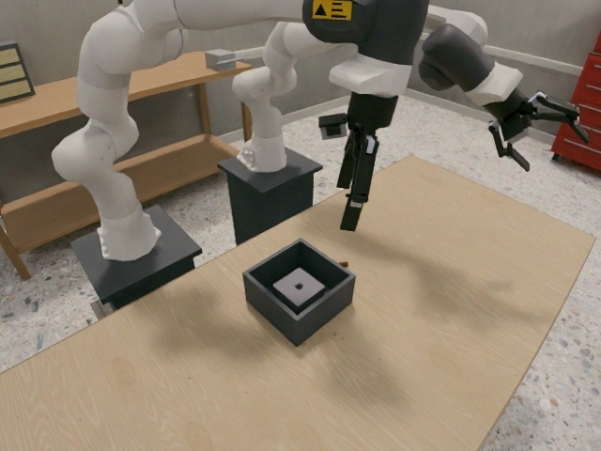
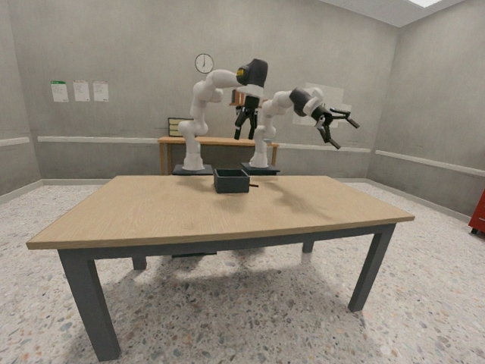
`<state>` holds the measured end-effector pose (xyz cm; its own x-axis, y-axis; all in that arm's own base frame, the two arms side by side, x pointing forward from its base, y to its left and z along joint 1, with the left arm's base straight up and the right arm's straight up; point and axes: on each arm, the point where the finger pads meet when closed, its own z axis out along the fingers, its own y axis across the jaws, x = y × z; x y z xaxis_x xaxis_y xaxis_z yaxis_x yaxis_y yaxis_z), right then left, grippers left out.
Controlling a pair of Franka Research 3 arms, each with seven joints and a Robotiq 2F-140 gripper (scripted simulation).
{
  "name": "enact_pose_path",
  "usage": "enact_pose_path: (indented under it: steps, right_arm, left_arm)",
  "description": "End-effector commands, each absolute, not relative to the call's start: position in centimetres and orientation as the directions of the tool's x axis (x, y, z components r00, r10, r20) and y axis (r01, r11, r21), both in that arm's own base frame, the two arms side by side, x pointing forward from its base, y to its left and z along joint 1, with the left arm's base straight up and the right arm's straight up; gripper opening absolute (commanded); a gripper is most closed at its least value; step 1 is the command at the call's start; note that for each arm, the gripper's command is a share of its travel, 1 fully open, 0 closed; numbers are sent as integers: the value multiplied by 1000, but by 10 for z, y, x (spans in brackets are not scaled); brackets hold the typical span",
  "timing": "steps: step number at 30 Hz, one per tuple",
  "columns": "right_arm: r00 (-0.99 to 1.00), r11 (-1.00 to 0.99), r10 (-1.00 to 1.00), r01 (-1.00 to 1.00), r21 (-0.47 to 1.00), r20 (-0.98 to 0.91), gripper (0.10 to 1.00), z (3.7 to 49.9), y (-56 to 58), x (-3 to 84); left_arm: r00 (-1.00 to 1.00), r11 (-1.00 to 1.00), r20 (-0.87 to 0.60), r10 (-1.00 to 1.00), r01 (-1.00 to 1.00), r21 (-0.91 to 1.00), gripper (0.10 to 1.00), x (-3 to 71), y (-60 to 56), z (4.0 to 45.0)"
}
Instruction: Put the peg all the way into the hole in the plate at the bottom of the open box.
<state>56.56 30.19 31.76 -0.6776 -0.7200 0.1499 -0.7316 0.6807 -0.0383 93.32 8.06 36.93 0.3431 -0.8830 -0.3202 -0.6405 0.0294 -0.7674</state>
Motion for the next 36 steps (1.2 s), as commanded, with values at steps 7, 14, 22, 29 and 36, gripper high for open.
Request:
enact_pose_path:
  steps: [7, 14, 22, 29, 36]
  right_arm:
    - [-678, 681, -720, -732, -38, 150, 1000, 318, 302, 566]
    - [-678, 681, -720, -732, -38, 150, 1000, 318, 302, 566]
    - [-646, 648, -753, -761, -29, 127, 1000, 292, 325, 559]
    - [-576, 577, -813, -816, -14, 79, 1000, 238, 368, 535]
    - [-526, 526, -849, -850, -6, 45, 1000, 200, 394, 510]
  left_arm:
    - [343, 29, -320, -883, -640, -768, 1000, 933, 81, 369]
    - [343, 29, -320, -883, -640, -768, 1000, 933, 81, 369]
    - [353, 19, -317, -880, -642, -767, 1000, 931, 88, 370]
    - [456, -93, -288, -842, -649, -755, 1000, 907, 168, 375]
    - [607, -269, -245, -756, -629, -729, 1000, 862, 269, 380]
